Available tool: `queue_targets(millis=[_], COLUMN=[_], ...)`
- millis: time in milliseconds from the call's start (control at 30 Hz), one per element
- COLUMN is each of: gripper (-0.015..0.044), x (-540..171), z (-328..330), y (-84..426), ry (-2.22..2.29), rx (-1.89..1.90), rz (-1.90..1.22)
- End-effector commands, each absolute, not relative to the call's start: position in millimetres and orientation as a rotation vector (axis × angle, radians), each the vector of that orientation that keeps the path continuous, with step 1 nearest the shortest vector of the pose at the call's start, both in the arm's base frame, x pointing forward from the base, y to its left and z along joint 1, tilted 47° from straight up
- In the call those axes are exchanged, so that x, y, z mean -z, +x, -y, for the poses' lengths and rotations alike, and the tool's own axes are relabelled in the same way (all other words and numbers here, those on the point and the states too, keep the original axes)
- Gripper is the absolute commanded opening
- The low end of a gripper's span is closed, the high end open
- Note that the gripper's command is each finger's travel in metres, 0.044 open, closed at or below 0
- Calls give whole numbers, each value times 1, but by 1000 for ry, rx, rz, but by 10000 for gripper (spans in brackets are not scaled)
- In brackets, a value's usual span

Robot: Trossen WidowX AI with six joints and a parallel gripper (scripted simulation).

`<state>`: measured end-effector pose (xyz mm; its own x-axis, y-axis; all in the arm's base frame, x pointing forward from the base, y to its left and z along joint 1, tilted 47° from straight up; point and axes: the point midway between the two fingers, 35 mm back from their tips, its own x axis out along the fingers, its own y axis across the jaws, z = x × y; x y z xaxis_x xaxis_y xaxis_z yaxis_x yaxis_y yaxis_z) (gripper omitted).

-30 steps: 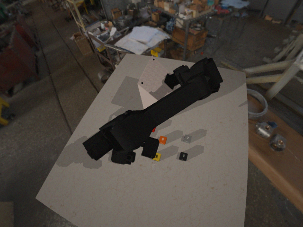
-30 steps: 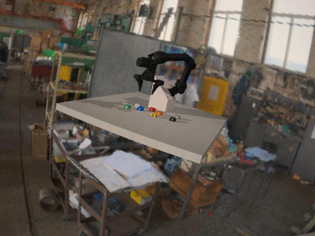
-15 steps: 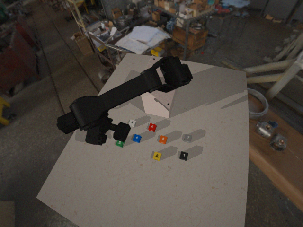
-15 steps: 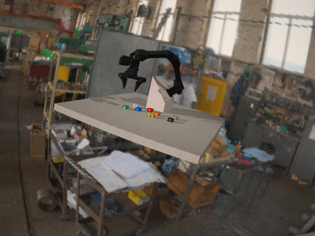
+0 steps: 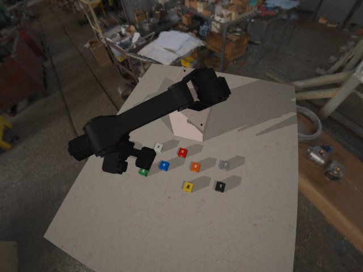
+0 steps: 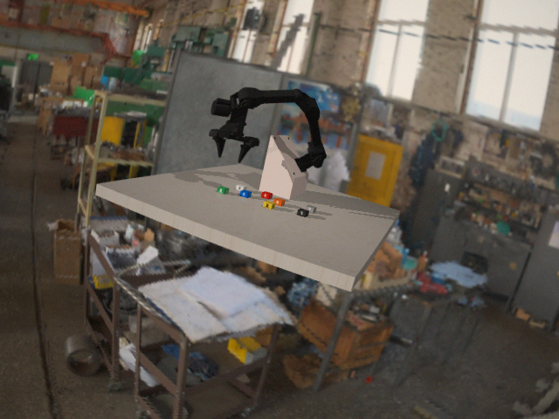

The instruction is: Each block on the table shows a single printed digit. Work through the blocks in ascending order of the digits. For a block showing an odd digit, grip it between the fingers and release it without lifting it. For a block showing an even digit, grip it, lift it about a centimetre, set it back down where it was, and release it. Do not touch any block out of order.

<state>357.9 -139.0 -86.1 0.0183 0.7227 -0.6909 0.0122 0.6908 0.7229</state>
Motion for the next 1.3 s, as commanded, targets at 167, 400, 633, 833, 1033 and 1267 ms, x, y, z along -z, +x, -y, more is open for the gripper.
queue_targets(millis=[167,400,633,833,1033,1267], gripper=[400,400,400,400,400,400], x=[50,14,-5,13,51,55], z=[117,81,48,31,-12,-15], y=[328,279,233,236,234,234], ry=[643,646,648,647,650,650], rx=[-618,-619,-620,-616,-622,-622], rz=[-1468,-1470,-1472,-1472,-1471,-1471])
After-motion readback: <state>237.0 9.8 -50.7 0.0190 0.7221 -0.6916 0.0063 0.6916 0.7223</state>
